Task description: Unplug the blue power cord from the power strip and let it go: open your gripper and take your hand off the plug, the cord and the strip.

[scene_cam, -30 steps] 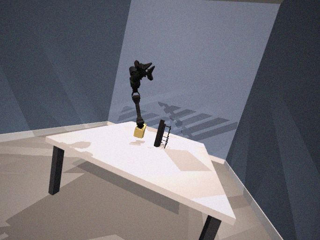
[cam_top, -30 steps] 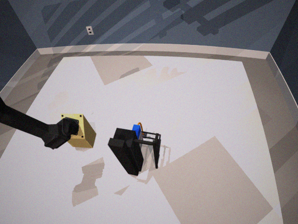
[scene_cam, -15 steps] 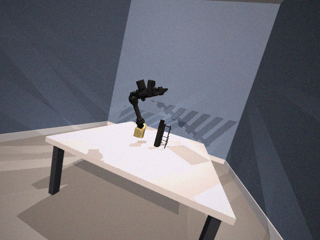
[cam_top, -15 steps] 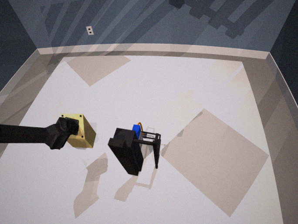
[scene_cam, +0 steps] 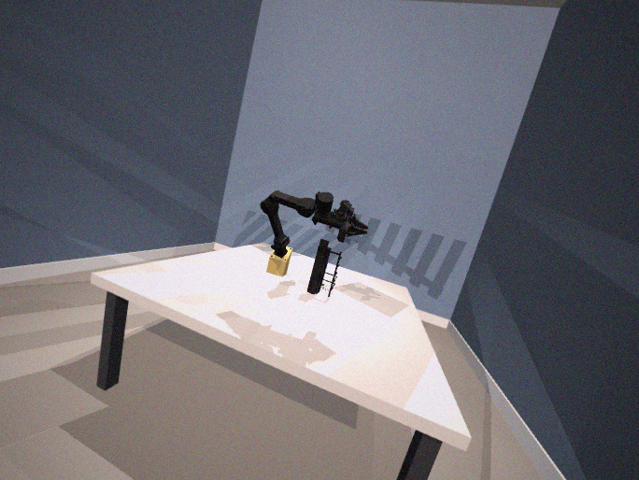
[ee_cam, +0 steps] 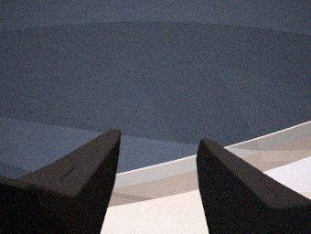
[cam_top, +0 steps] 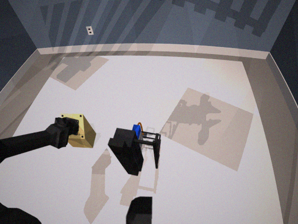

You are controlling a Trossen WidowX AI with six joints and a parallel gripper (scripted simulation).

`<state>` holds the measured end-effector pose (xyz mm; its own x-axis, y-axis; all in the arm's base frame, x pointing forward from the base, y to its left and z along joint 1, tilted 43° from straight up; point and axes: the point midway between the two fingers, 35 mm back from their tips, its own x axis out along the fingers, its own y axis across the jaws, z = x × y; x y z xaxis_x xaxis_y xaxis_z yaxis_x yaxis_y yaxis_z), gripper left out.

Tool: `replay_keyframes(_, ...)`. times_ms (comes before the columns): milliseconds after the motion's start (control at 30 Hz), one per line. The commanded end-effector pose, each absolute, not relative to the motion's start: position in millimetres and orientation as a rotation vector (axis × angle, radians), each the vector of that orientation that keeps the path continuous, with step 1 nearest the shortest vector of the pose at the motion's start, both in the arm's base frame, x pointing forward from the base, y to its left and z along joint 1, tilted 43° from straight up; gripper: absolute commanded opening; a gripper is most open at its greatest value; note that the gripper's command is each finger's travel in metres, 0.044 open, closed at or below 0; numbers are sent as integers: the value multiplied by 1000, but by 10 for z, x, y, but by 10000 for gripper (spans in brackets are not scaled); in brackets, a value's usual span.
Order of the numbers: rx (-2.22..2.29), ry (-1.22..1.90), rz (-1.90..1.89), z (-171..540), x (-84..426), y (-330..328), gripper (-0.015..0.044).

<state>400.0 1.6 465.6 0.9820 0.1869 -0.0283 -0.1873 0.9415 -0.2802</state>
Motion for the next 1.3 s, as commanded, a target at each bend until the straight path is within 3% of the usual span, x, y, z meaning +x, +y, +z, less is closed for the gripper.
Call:
replay_keyframes(0,-314,196,226,3986,4269,243,160)
replay_keyframes(333,-539,681,344,2339,4331,901,160)
replay_keyframes(667,-1019,1158,514,927,3620,1361,160)
replay_keyframes(1133,-1795,1566,676,261,2681,1149,160)
replay_keyframes(1267,-1816,1574,682,254,2661,1143,160)
